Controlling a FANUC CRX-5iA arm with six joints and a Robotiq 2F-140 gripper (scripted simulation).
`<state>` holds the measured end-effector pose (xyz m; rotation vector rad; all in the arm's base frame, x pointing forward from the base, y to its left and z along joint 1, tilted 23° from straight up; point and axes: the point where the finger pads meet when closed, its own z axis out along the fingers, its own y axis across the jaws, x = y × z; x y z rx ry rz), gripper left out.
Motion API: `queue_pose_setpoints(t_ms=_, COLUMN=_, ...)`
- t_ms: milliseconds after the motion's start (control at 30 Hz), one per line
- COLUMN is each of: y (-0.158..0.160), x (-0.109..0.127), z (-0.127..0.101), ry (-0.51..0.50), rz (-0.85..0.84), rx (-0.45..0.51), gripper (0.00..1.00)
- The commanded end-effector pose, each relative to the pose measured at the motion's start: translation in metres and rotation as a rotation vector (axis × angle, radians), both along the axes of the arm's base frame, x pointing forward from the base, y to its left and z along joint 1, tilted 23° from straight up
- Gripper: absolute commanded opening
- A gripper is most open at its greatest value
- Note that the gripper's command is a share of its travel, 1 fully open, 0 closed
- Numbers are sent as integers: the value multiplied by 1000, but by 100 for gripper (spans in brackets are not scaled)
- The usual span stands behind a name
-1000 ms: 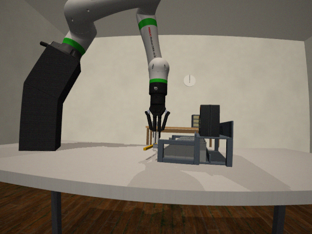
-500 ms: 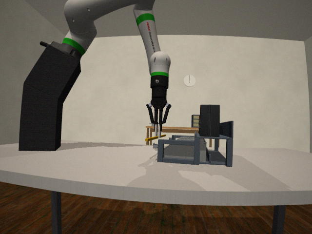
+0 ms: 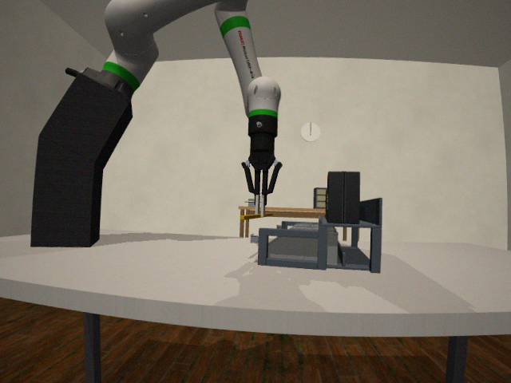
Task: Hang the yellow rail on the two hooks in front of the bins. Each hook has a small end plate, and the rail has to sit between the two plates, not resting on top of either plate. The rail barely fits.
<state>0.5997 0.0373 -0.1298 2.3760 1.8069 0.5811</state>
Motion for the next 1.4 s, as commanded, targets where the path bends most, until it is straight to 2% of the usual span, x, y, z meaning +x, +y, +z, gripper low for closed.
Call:
queue_pose_setpoints(t_ms=0, y=0, x=1, z=-2, ry=0, rz=0, rx=0, gripper=0)
queue_pose_setpoints(t_ms=133, y=1, x=2, z=-9, ry=0, rz=0, rx=0, gripper=0)
queue_pose_setpoints(t_ms=1367, y=1, x=4, z=-17, ry=0, rz=0, rx=0, gripper=0)
